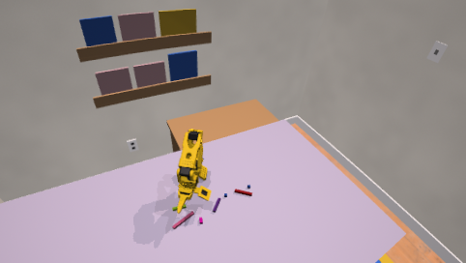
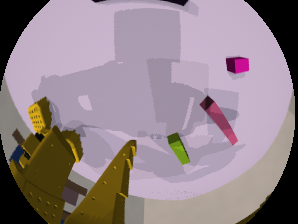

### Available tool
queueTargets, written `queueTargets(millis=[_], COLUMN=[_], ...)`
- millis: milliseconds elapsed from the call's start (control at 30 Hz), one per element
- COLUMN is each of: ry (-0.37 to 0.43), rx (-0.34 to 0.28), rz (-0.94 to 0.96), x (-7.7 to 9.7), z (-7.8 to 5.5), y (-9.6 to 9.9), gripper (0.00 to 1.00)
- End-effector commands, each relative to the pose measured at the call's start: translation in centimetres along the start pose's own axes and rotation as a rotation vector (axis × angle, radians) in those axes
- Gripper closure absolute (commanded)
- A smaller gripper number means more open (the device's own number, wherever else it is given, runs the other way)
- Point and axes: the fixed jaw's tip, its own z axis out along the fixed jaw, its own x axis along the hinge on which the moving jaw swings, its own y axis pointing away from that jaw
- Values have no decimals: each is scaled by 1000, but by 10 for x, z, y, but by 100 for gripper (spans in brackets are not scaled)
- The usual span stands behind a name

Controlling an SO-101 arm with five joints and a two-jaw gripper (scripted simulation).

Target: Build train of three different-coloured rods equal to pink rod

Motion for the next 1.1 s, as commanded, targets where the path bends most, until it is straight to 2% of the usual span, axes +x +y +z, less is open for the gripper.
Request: queueTargets(millis=[0,367,400,933,967,1067], ry=[-4,-6,-3,-7,-2,-4], rx=[63,109,27,100,22,45], rz=[-8,-20,-7,13,-1,-5], x=[-1,-1,0,-1,0,-1], z=[-8,-16,-4,-16,-5,-7], y=[-10,-18,-5,-16,-4,-8], gripper=[0,0,0,0,0,0])
